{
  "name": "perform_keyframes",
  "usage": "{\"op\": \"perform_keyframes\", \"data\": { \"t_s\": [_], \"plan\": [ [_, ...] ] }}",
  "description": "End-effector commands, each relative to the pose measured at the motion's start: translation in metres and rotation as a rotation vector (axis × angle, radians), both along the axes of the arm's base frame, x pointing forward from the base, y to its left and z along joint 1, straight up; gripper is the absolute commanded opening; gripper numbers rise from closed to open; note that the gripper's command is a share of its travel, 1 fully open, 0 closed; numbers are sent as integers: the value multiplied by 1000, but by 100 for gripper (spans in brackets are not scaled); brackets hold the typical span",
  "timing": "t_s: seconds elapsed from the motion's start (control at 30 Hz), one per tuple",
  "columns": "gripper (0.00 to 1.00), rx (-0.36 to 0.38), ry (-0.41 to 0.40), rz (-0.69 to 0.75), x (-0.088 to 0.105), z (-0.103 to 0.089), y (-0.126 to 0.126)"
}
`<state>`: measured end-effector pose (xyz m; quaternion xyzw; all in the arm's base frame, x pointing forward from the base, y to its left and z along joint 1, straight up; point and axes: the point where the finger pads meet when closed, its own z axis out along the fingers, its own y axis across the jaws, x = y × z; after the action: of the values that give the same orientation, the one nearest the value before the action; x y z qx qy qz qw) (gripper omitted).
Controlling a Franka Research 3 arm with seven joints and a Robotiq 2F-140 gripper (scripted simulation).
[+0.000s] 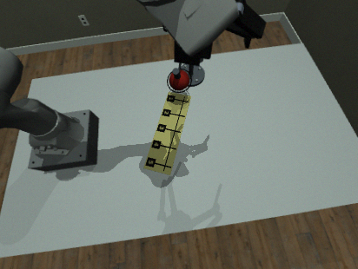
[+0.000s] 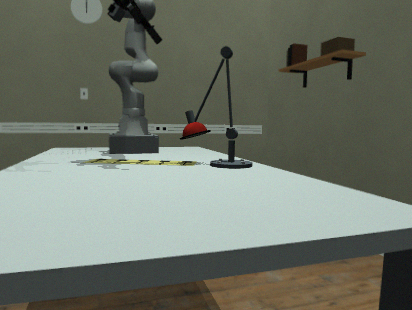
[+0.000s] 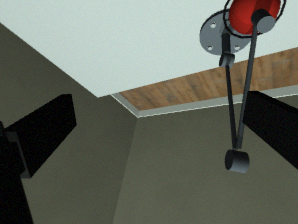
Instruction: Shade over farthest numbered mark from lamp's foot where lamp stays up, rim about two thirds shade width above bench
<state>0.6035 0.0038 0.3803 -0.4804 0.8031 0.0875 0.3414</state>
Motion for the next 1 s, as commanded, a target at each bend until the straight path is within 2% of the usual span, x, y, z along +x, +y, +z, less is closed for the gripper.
{"op": "perform_keyframes", "data": {
  "t_s": [0.0, 0.03, 0.53, 0.6, 0.97],
  "plan": [
    [100, 64, 4, -22, -4, 11, 7],
    [100, 64, 4, -22, -4, 11, 7],
    [100, 129, 31, -20, -51, -68, 72],
    [100, 129, 31, -20, -51, -68, 72],
    [100, 211, 88, -27, -94, -115, 131]
  ]
}}
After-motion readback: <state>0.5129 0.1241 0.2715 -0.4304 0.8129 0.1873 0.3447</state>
